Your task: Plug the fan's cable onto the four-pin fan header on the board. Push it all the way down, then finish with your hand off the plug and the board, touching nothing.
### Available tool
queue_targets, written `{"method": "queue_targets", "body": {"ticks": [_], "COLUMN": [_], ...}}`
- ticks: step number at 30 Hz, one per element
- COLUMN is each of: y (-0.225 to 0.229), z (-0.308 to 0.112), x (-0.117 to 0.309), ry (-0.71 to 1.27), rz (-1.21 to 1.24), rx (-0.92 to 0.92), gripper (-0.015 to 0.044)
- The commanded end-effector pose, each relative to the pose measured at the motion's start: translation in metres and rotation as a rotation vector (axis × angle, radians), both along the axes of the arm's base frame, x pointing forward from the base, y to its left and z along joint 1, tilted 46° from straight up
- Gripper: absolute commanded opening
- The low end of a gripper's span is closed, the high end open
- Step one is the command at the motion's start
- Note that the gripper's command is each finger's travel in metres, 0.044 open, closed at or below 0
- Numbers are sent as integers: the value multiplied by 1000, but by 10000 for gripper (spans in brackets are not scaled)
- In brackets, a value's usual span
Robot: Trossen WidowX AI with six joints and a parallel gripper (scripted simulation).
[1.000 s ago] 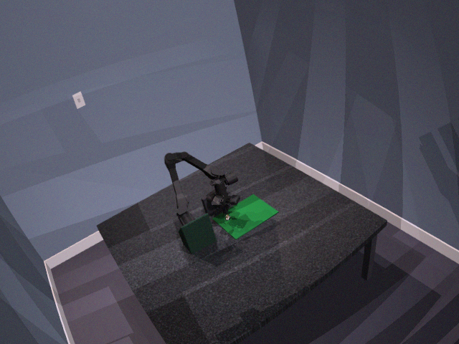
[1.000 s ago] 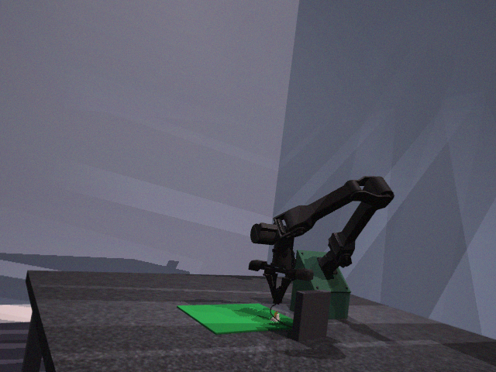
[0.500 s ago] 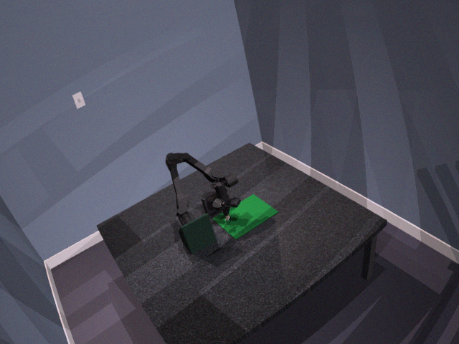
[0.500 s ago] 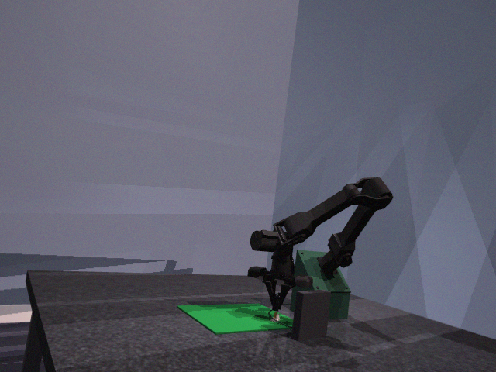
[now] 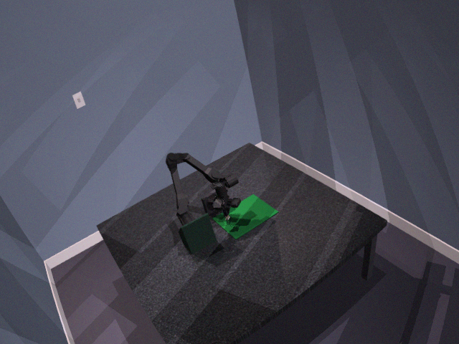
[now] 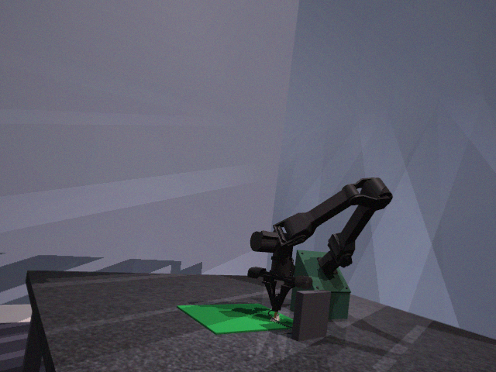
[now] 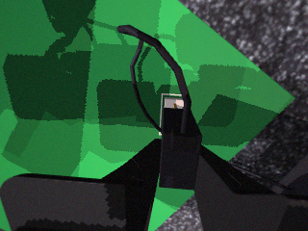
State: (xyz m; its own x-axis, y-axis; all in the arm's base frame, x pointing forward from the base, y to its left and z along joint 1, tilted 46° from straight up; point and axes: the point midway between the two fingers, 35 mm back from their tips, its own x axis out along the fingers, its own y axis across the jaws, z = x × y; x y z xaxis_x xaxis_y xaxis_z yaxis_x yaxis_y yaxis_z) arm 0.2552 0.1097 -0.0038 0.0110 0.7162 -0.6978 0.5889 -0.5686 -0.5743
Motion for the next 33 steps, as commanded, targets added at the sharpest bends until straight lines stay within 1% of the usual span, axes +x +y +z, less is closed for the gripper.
{"method": "queue_targets", "body": {"ticks": [1, 33], "y": [1, 6], "z": [0, -5], "x": [0, 0], "ry": [2, 2], "rz": [-2, -1], "rx": [3, 4], "gripper": [0, 0]}}
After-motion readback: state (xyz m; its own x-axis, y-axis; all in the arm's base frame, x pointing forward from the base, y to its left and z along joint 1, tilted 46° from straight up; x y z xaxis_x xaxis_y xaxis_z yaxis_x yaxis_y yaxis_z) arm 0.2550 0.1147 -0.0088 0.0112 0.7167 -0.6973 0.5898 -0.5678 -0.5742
